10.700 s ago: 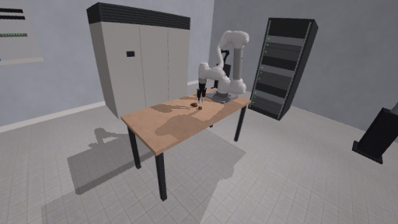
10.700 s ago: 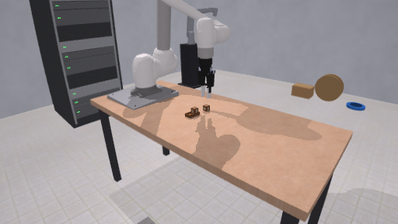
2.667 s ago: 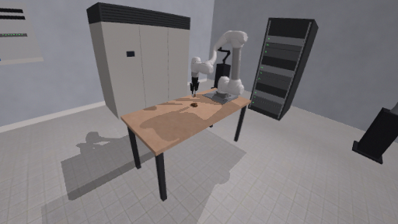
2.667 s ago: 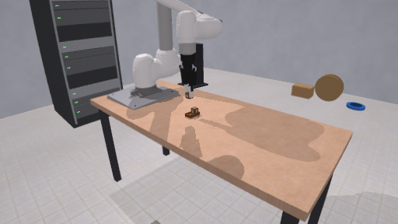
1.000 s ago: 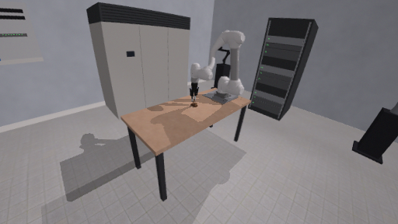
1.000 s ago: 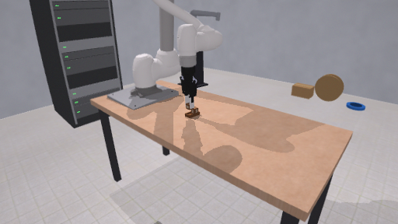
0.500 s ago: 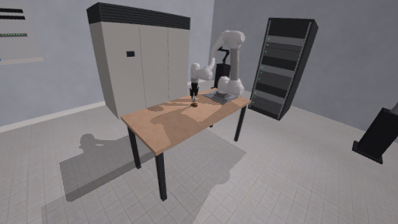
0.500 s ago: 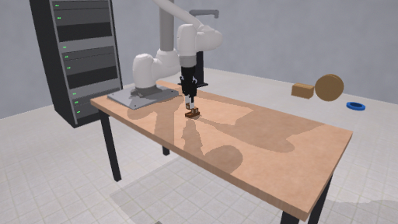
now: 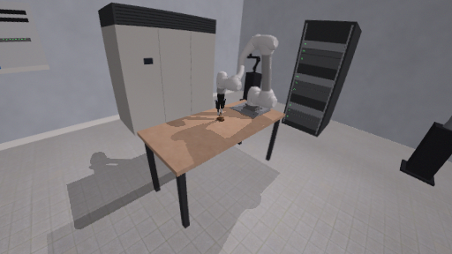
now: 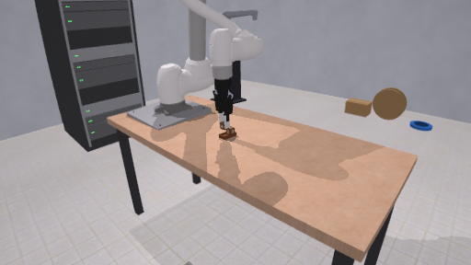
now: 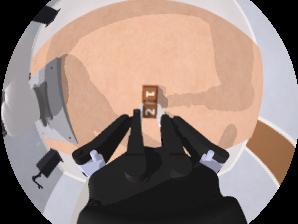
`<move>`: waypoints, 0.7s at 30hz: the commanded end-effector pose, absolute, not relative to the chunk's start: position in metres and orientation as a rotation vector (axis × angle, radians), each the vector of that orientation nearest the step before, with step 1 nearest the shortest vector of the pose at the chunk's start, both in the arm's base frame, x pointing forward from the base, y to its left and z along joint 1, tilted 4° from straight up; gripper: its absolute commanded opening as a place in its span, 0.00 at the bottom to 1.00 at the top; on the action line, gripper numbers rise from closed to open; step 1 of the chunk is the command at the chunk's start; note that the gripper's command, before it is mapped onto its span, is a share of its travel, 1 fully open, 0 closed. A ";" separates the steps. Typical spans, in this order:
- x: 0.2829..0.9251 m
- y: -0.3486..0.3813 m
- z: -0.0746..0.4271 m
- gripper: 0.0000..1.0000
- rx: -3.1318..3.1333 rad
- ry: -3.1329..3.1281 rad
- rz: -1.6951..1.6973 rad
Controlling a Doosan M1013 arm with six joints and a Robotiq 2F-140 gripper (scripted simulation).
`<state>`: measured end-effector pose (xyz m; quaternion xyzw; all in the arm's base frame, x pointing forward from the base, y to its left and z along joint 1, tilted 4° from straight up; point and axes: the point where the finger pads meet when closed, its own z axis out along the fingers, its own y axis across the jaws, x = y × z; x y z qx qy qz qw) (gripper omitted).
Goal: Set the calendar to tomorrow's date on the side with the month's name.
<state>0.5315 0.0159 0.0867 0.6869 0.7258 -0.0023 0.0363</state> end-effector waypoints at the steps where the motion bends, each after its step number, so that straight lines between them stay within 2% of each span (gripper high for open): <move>1: 0.532 0.016 0.087 0.17 2.110 2.229 -0.007; 21: 0.532 0.015 0.077 0.17 2.110 2.229 -0.007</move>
